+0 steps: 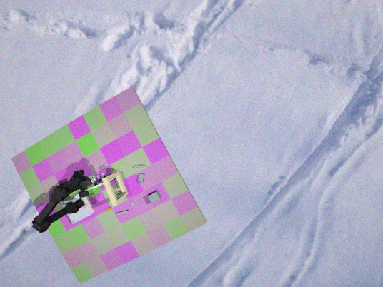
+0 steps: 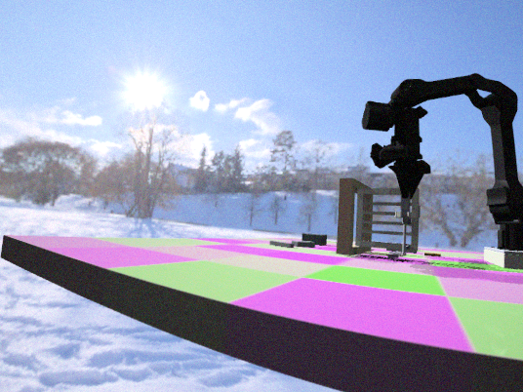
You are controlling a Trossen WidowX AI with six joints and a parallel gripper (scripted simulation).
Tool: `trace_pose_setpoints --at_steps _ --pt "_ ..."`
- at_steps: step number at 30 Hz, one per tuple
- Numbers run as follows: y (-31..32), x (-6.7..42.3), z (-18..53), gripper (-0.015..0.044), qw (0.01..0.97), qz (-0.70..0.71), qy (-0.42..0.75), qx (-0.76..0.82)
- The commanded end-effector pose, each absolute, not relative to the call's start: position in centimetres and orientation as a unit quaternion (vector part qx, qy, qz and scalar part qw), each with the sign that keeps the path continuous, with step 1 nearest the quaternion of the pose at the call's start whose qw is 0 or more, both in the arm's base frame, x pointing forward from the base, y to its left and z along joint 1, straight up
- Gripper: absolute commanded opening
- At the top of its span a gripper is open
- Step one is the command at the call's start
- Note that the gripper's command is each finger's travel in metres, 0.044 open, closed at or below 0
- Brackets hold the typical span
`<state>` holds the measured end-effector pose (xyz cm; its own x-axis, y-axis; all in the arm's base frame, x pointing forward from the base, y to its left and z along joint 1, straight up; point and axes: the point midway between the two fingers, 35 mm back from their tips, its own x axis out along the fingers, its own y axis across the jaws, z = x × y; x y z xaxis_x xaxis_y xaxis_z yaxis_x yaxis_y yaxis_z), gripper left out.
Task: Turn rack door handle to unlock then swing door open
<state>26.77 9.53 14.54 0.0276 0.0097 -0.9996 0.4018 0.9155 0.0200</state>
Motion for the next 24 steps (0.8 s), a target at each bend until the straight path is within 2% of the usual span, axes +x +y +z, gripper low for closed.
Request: trace_pose_setpoints --at_steps 1,11,24 --pt "9.5 26.8 14.5 0.002 0.699 -0.144 0.683 0.155" --pt "9.5 26.8 14.5 0.0283 0.699 -0.144 0.683 0.155" --pt "9.6 26.9 15.8 0.0292 0.7 -0.144 0.682 0.155"
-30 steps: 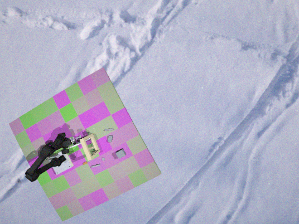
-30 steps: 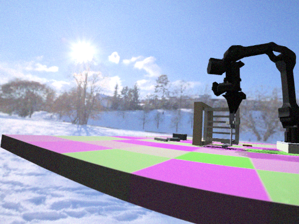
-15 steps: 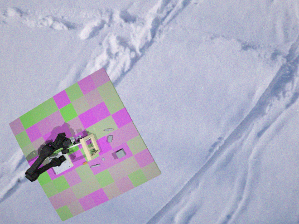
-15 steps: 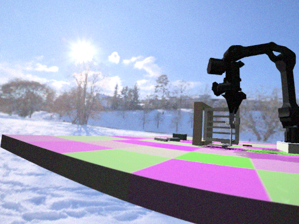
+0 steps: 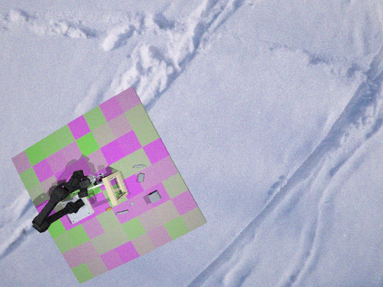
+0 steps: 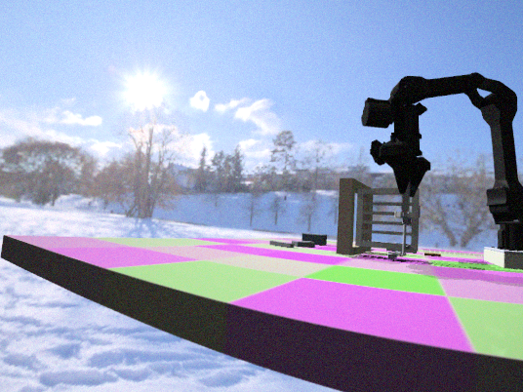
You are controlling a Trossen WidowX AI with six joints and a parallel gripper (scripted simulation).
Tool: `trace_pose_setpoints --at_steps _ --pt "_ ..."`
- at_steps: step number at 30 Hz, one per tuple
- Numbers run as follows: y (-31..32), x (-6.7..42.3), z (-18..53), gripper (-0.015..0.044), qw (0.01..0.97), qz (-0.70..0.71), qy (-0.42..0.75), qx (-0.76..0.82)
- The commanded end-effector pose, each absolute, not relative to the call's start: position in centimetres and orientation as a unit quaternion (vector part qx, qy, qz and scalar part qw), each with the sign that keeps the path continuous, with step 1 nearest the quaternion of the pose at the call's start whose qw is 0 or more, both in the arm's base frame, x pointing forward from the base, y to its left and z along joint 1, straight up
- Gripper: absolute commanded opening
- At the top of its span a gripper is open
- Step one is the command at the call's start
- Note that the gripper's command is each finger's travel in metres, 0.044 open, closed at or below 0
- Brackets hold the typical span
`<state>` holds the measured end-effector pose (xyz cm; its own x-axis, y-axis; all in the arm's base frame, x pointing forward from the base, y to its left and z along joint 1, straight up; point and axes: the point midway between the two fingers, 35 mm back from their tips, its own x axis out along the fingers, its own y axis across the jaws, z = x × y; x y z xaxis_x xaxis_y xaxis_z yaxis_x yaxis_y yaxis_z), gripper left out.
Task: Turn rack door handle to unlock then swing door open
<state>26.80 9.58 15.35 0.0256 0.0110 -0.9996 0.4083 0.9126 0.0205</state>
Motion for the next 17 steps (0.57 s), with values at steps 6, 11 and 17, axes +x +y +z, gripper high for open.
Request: trace_pose_setpoints --at_steps 6,11,17 --pt "9.6 26.9 16.5 0.0292 0.7 -0.143 0.682 0.155" --pt "9.6 26.9 17.0 0.0292 0.7 -0.143 0.682 0.155" --pt "9.6 26.9 17.7 0.0292 0.7 -0.143 0.682 0.155"
